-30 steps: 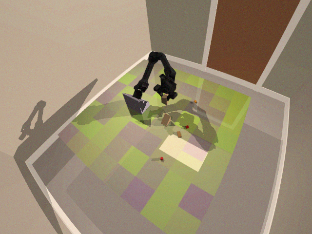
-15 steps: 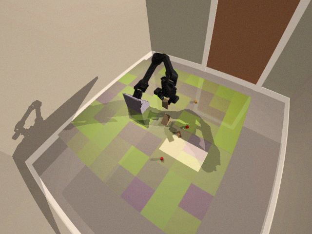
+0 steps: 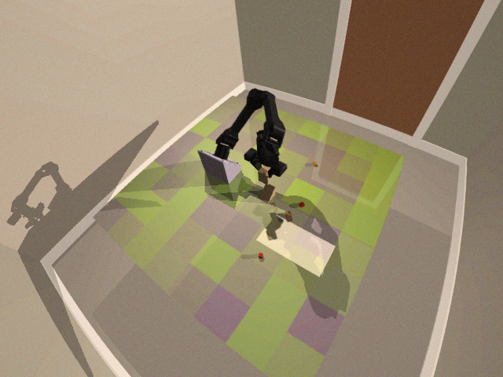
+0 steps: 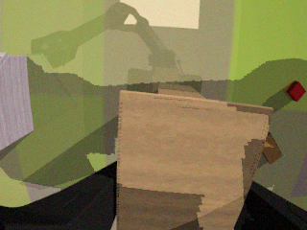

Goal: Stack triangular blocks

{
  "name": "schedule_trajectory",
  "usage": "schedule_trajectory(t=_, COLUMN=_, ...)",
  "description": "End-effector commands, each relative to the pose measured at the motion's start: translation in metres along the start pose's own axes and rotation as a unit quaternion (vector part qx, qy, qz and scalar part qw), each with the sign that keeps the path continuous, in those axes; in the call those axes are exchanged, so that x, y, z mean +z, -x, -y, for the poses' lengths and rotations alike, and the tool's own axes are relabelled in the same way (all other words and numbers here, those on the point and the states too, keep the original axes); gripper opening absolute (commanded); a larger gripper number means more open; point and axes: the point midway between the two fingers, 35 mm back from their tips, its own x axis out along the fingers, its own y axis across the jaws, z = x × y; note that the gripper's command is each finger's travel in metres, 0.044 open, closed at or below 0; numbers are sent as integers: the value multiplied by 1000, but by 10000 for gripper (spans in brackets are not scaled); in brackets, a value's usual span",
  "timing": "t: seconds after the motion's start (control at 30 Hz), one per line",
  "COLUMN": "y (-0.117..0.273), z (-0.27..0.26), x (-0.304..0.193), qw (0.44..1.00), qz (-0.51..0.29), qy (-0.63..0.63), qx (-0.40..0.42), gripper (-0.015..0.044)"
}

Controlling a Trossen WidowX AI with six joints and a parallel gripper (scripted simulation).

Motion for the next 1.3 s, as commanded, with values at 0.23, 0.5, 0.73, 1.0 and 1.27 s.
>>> schedule_trajectory(t=0.23, y=8, z=11, x=-51, qw=1000, qz=1, qy=2, qx=1, gripper=0)
schedule_trajectory(t=0.5, y=11, z=10, x=-80, qw=1000, qz=3, qy=4, qx=1, gripper=0)
schedule_trajectory(t=0.73, y=-14, z=13, x=-70, qw=1000, qz=3, qy=2, qx=1, gripper=0)
schedule_trajectory(t=1.0, y=-49, z=12, x=-54, qw=1000, qz=4, qy=3, qx=1, gripper=0)
schedule_trajectory(t=1.27, y=-69, z=10, x=-44, qw=1000, qz=6, qy=4, qx=1, gripper=0)
